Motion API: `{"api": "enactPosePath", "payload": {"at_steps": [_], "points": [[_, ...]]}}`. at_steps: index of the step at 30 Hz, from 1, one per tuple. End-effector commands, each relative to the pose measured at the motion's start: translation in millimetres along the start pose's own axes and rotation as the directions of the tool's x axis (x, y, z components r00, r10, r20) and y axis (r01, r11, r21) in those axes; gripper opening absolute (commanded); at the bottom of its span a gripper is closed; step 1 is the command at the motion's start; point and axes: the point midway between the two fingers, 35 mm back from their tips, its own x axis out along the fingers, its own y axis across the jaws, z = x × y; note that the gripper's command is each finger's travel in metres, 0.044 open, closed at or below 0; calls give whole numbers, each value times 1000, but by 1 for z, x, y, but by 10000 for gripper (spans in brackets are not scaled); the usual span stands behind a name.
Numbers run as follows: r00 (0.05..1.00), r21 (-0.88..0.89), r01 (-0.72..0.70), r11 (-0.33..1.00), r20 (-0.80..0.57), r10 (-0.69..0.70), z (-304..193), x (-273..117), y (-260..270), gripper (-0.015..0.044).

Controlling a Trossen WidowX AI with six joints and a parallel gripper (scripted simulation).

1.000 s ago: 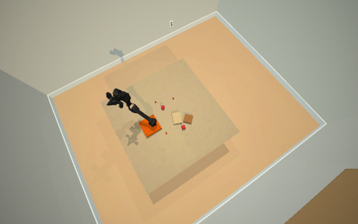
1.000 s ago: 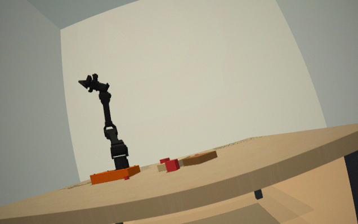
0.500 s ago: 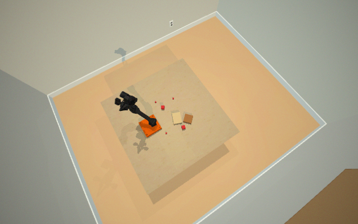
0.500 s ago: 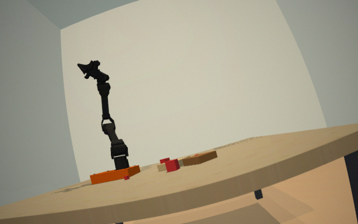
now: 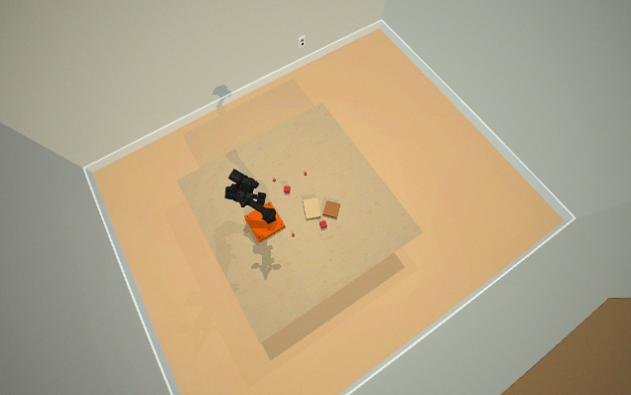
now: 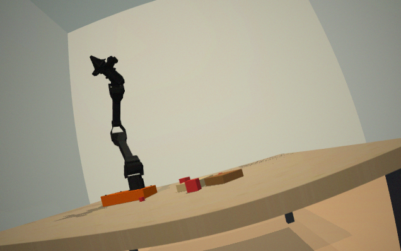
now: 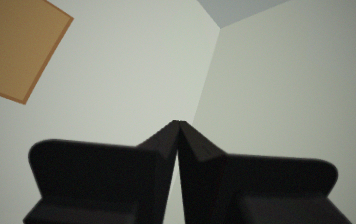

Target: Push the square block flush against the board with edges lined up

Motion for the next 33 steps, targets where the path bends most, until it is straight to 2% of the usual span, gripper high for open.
{"api": "enactPosePath", "payload": {"at_steps": [1,17,26,33], "points": [[995,29,-103,994,7,103,-2,7,45,0],[892,176,-439,881,-31,451,-26,2,193,0],[768,281,-596,752,-74,636,-48,-23,274,0],[651,373,-663,649,-140,746,-72,-48,328,0]]}}
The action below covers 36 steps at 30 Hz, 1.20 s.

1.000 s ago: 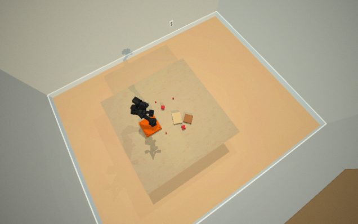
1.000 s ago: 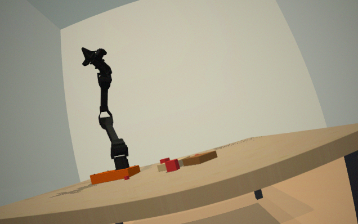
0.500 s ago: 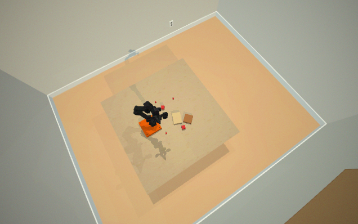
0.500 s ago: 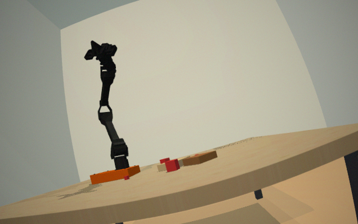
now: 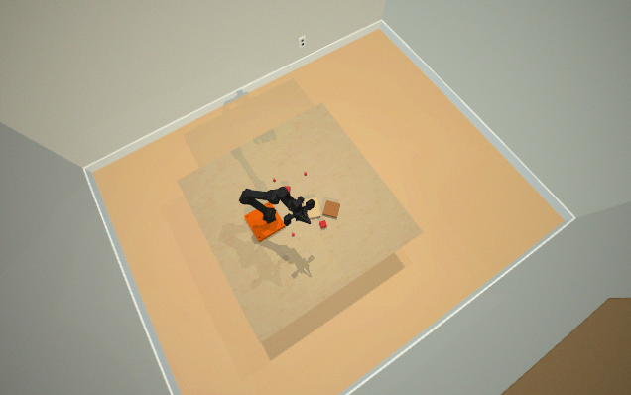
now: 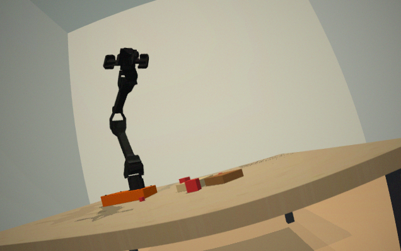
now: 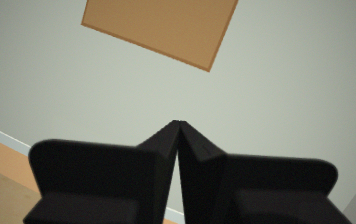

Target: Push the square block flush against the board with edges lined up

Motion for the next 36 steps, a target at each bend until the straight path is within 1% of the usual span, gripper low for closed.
{"api": "enactPosePath", "payload": {"at_steps": [1,10,18,27,36], "points": [[993,55,-82,995,-82,86,-28,13,31,0],[941,189,-183,965,-250,228,-85,26,85,0],[853,315,-207,926,-406,329,-139,26,129,0],[711,437,-154,886,-574,406,-200,13,169,0],[538,507,-30,861,-718,442,-257,-12,199,0]]}}
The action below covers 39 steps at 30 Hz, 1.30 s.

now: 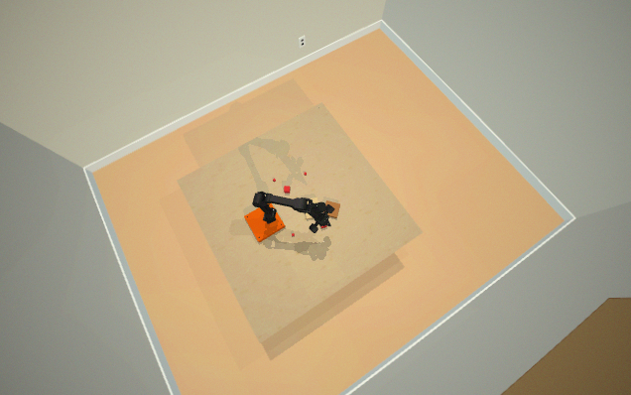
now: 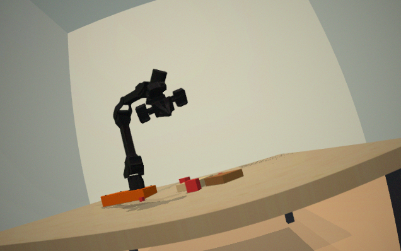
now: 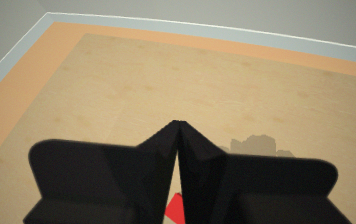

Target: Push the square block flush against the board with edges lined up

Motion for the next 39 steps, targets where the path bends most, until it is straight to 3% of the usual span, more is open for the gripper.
{"api": "enactPosePath", "payload": {"at_steps": [1,14,28,36,39], "points": [[993,71,24,997,-118,-16,-32,17,-1,0],[903,247,203,948,-422,-84,-118,44,-11,0],[689,305,534,788,-698,-197,-207,47,-31,0],[661,302,571,764,-721,-209,-215,45,-33,0],[661,302,571,764,-721,-209,-235,65,-38,0]]}}
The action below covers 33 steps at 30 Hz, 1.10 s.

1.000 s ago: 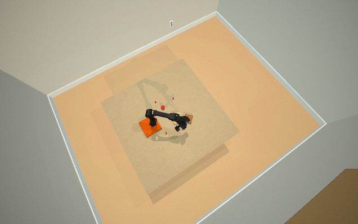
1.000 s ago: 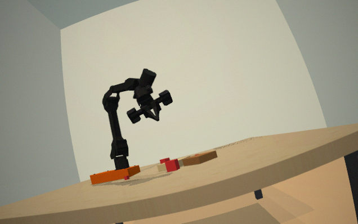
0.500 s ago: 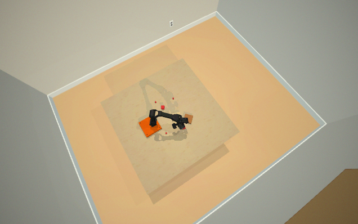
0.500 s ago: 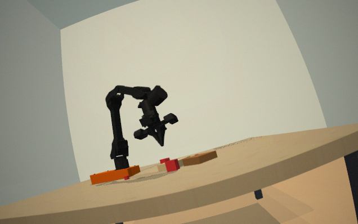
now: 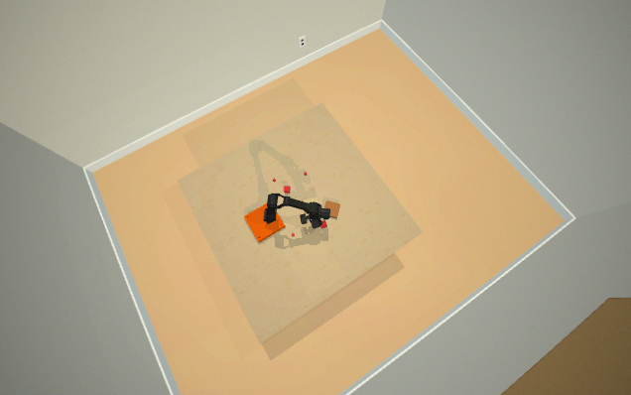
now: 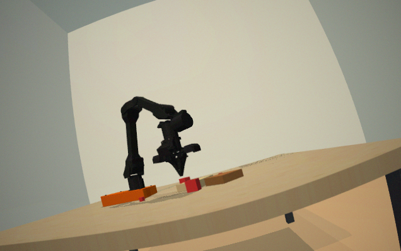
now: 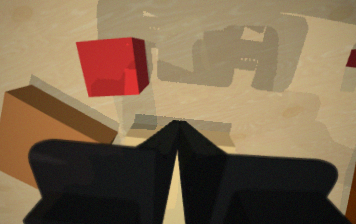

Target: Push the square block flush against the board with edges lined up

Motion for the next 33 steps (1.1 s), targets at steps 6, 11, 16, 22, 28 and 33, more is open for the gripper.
{"api": "enactPosePath", "payload": {"at_steps": [6,11,16,22,28,33], "points": [[1000,9,18,1000,-12,-17,-3,53,-5,0],[1000,9,18,1000,-12,-17,-6,53,-4,0],[1000,9,17,1000,-13,-17,-13,53,-4,0],[1000,9,17,1000,-14,-17,-23,53,-3,0],[1000,9,17,1000,-15,-17,-33,53,-3,0],[1000,9,17,1000,-16,-17,-41,53,-3,0]]}}
